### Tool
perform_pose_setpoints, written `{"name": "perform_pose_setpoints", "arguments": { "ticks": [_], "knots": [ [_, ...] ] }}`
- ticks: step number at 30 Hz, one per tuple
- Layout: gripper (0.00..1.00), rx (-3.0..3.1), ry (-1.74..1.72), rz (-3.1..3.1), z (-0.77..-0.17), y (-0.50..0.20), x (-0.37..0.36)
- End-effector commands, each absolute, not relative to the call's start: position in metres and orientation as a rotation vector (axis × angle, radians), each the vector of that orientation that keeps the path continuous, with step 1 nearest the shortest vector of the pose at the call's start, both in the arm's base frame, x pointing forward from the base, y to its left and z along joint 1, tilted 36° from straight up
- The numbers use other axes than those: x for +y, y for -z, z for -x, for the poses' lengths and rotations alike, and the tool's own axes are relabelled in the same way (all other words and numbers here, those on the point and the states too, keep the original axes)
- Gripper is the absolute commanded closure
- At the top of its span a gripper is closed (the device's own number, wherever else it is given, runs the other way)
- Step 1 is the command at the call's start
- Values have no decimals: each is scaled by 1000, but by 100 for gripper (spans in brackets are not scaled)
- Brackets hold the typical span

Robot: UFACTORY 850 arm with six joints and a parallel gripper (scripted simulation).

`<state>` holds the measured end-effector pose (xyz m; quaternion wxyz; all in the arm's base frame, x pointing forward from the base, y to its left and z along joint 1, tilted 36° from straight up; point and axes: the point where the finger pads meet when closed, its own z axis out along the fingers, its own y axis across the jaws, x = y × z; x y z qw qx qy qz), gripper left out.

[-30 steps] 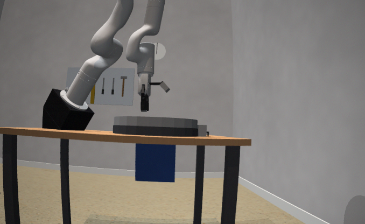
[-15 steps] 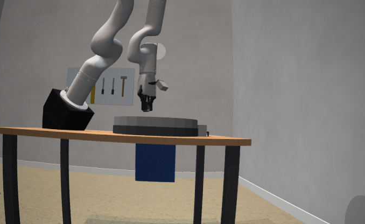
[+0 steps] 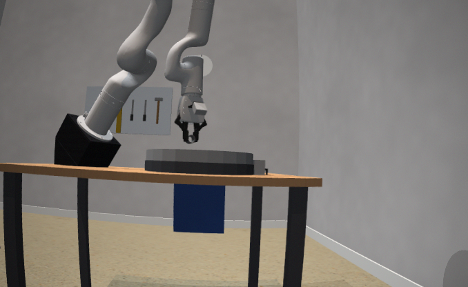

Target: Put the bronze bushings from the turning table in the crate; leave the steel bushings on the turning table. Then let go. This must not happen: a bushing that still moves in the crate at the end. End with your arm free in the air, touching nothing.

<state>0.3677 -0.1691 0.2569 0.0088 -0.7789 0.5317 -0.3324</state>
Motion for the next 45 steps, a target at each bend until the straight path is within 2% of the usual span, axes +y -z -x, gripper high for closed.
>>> {"name": "perform_pose_setpoints", "arguments": {
  "ticks": [1,20,45],
  "knots": [
    [100,1764,1039,2271,-370,-258,-167],
    [100,2248,885,1517,-380,-261,-156],
    [100,2522,615,533,-390,-263,-140]
  ]
}}
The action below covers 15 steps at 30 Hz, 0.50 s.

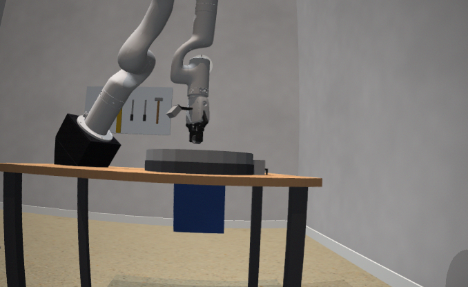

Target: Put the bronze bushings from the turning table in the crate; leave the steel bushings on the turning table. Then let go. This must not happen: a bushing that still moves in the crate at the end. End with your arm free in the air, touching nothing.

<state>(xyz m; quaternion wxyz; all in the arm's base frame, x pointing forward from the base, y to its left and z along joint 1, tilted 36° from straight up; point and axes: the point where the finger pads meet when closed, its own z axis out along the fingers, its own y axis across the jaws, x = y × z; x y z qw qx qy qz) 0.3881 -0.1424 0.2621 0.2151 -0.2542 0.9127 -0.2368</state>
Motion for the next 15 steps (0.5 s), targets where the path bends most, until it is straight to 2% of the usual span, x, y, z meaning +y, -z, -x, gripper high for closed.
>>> {"name": "perform_pose_setpoints", "arguments": {
  "ticks": [1,15],
  "knots": [
    [100,2526,602,490,-390,-263,-139],
    [100,2530,425,-62,-395,-263,-128]
  ]
}}
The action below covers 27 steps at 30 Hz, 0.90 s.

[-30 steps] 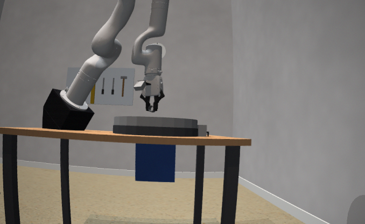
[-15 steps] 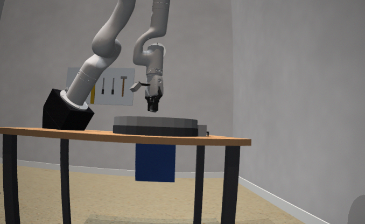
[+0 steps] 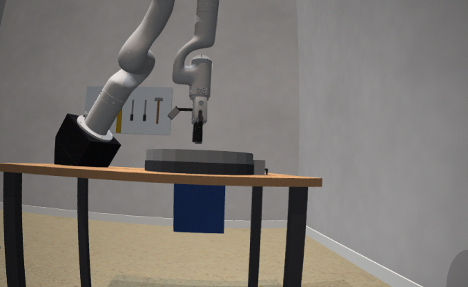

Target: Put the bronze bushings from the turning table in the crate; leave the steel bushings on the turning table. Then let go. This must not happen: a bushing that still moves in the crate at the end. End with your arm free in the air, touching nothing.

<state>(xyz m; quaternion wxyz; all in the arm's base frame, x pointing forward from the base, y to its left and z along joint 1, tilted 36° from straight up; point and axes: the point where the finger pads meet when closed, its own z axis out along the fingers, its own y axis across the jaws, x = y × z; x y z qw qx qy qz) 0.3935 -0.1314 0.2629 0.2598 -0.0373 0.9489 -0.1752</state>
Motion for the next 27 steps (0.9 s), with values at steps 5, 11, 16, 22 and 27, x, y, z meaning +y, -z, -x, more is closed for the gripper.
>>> {"name": "perform_pose_setpoints", "arguments": {
  "ticks": [5,11,16,22,27],
  "knots": [
    [100,2505,353,-275,-397,-263,-124],
    [100,2470,286,-467,-398,-264,-120],
    [100,2418,213,-674,-400,-264,-115],
    [100,2344,131,-898,-402,-264,-110],
    [100,2316,105,-970,-402,-264,-108]
  ]
}}
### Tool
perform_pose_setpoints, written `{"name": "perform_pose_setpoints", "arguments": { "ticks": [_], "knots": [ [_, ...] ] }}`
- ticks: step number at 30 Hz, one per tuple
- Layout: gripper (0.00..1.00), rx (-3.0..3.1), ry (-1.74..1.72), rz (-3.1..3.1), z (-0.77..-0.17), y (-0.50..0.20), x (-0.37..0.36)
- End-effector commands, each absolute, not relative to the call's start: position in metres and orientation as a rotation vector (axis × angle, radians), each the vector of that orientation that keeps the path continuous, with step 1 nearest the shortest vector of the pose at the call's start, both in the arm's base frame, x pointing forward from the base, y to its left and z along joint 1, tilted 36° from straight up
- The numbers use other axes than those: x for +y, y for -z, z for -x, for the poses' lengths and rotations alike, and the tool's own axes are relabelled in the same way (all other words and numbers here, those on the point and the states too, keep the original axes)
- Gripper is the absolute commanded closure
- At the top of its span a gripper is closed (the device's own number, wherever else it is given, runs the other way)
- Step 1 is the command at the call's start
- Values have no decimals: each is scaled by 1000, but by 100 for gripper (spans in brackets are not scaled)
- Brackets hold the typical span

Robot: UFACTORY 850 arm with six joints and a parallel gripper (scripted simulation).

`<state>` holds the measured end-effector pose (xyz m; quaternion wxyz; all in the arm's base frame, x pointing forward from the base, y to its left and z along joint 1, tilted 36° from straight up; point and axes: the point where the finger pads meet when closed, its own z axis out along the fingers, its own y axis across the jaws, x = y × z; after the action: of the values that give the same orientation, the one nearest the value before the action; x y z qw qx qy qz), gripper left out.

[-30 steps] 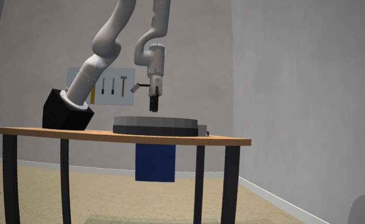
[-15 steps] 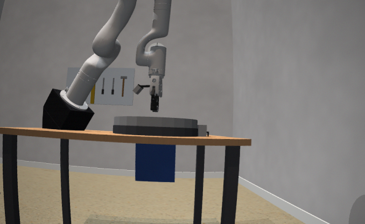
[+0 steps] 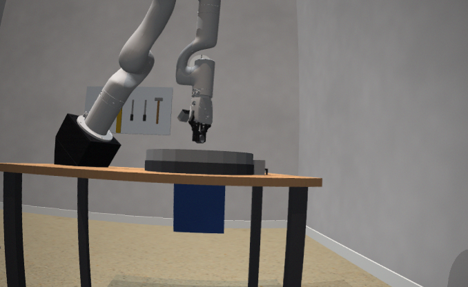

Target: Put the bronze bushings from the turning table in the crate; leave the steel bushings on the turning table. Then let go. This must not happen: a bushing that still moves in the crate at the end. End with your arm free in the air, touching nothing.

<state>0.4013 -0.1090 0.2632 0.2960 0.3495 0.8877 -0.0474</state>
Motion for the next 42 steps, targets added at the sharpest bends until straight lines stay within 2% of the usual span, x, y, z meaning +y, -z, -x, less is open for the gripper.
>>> {"name": "perform_pose_setpoints", "arguments": {
  "ticks": [1,27,42],
  "knots": [
    [100,2308,98,-988,-402,-263,-107],
    [100,2281,74,-1052,-403,-263,-106],
    [100,2280,74,-1052,-417,-239,-114]
  ]
}}
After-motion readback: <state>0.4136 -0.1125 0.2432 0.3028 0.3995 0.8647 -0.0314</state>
